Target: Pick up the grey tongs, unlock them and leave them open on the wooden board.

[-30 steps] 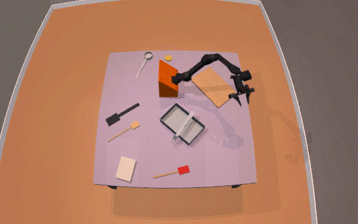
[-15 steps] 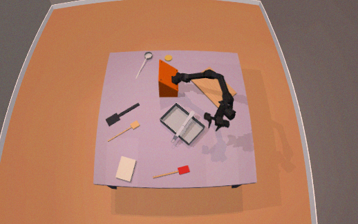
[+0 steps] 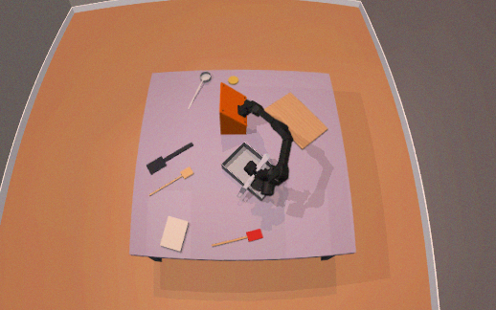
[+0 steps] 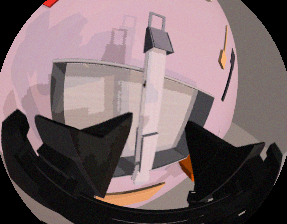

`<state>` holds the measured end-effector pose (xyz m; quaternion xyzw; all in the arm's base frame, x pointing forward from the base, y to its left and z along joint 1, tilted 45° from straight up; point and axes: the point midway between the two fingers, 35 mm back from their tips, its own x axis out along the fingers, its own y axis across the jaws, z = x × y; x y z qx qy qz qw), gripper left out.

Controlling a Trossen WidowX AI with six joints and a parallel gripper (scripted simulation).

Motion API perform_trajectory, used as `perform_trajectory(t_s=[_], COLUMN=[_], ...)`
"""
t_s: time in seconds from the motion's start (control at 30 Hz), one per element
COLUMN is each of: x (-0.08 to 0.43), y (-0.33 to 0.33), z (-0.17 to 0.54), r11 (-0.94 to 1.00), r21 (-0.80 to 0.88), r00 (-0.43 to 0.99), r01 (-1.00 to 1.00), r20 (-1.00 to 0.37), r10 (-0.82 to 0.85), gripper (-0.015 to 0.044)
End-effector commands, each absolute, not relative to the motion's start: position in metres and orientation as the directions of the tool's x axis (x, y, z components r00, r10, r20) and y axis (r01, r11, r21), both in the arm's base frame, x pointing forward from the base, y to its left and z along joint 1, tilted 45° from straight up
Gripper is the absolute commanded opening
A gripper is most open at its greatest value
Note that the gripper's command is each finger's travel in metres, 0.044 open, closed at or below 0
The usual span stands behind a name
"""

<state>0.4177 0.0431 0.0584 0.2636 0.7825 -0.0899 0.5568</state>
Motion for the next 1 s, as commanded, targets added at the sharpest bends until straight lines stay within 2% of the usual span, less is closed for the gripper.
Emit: perform_trajectory(t_s=[0.0, 0.97], x=[0.417, 0.422], y=[0.046, 0.054], z=[0.063, 0.045], r11=[0.85, 0.847], r21=[0.165, 0.169], r00=[-0.248, -0.239], r01=[0.5, 0.504], r20=[-0.913, -0.915], r10=[0.323, 0.325], gripper=[0.026, 0.026])
